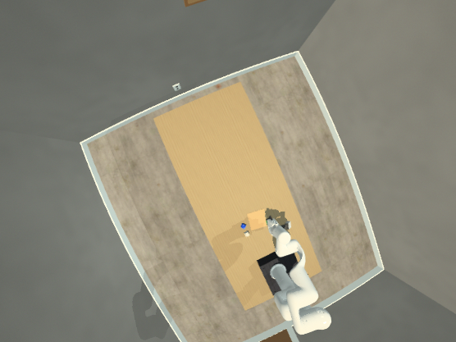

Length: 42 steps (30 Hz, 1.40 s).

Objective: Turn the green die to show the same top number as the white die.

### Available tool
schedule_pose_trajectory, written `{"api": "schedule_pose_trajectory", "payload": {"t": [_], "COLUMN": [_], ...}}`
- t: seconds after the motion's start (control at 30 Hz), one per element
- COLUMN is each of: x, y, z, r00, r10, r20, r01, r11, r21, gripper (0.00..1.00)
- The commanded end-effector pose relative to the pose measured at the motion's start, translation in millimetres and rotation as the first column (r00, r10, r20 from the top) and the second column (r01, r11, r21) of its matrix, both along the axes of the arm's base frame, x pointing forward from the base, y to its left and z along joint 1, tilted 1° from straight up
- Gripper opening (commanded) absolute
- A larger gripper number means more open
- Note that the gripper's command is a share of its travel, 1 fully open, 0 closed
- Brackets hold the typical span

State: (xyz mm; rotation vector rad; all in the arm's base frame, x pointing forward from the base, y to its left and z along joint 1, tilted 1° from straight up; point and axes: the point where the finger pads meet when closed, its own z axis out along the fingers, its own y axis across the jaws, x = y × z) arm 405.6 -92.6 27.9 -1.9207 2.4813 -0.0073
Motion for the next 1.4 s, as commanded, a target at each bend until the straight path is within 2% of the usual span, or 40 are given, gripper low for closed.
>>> {"api": "schedule_pose_trajectory", "payload": {"t": [0.0, 0.17, 0.2, 0.37, 0.63, 0.73, 0.77, 0.9, 0.93, 1.07, 1.13, 1.17, 1.2, 1.27, 1.3, 1.37], "x": [3, 5, 5, 7, 10, 10, 11, 12, 12, 13, 14, 14, 14, 14, 15, 16], "y": [5, 8, 10, 13, 21, 22, 24, 27, 29, 32, 34, 34, 36, 36, 36, 40], "z": [1, 0, 0, 0, -1, -1, -1, -2, -2, -2, -2, -2, -3, -3, -3, -3], "r00": [0.985, 0.965, 0.944, 0.904, 0.777, 0.766, 0.711, 0.653, 0.616, 0.533, 0.477, 0.473, 0.428, 0.428, 0.412, 0.314], "r10": [0.172, 0.261, 0.329, 0.428, 0.629, 0.643, 0.703, 0.757, 0.788, 0.846, 0.879, 0.881, 0.904, 0.904, 0.911, 0.949], "r20": [0.002, 0.002, 0.002, 0.001, 0.000, 0.000, -0.001, -0.002, -0.002, -0.003, -0.003, -0.003, -0.003, -0.003, -0.004, -0.004], "r01": [-0.172, -0.261, -0.329, -0.428, -0.629, -0.643, -0.703, -0.757, -0.788, -0.846, -0.879, -0.881, -0.904, -0.904, -0.911, -0.949], "r11": [0.985, 0.965, 0.944, 0.904, 0.777, 0.766, 0.711, 0.653, 0.616, 0.533, 0.477, 0.473, 0.428, 0.428, 0.412, 0.314], "r21": [-0.002, -0.003, -0.003, -0.004, -0.005, -0.005, -0.005, -0.006, -0.006, -0.006, -0.006, -0.006, -0.006, -0.006, -0.006, -0.006], "gripper": [0.27, 0.27, 0.27, 0.27, 0.27, 0.27, 0.27, 0.27, 0.27, 0.27, 0.27, 0.27, 0.27, 0.27, 0.27, 0.27]}}
